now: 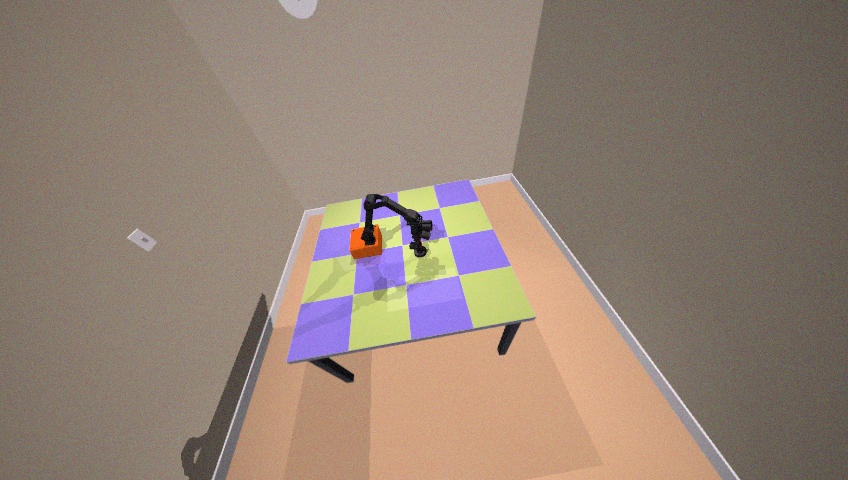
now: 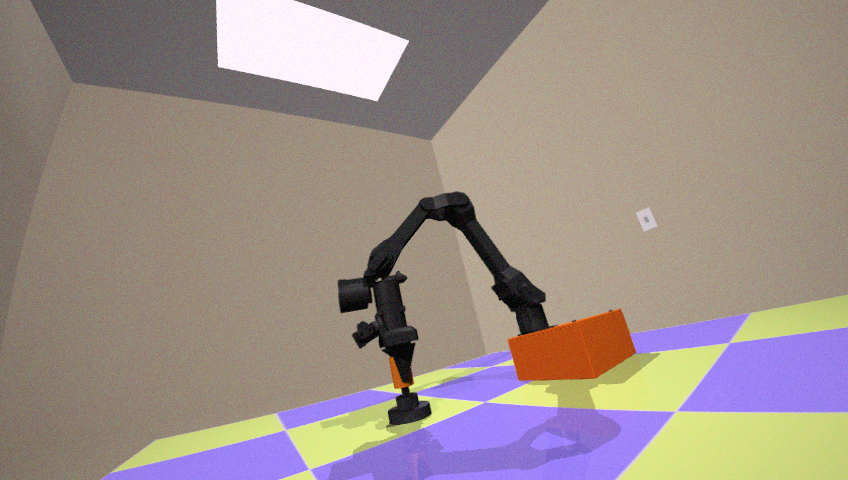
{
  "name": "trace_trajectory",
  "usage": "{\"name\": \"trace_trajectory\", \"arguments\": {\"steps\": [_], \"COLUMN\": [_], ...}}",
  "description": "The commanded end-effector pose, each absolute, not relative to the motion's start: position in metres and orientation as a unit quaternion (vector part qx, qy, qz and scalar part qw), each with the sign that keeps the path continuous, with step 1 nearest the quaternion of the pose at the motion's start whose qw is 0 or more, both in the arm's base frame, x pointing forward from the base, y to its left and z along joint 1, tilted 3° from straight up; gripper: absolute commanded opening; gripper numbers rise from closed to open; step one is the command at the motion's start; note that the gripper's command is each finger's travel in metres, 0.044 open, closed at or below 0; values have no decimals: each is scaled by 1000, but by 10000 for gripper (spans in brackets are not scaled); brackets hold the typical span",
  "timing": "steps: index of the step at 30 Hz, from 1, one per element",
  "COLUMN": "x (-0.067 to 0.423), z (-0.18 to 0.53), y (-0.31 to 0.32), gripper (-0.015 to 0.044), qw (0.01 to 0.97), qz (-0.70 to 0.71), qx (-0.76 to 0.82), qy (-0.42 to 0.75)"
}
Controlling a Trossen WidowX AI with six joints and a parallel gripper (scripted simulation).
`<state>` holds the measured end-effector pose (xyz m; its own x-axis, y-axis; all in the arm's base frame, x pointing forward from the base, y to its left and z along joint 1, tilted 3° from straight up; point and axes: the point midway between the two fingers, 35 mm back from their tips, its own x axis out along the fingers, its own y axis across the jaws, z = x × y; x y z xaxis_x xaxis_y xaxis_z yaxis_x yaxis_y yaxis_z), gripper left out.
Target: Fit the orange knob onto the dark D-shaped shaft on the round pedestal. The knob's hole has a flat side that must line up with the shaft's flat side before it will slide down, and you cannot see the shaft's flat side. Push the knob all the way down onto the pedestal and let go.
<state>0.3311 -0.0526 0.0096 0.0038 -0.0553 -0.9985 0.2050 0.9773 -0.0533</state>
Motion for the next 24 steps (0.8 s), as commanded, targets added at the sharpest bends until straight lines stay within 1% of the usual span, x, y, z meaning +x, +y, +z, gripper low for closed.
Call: {"name": "trace_trajectory", "arguments": {"steps": [1,11,17,24], "x": [333,331,332,332], "z": [10,14,15,11], "y": [-54,-53,-53,-53], "gripper": [0,0,0,0], "qw": [708,708,699,699], "qz": [-94,-97,-163,-167], "qx": [53,56,123,127], "qy": [698,698,685,684]}}
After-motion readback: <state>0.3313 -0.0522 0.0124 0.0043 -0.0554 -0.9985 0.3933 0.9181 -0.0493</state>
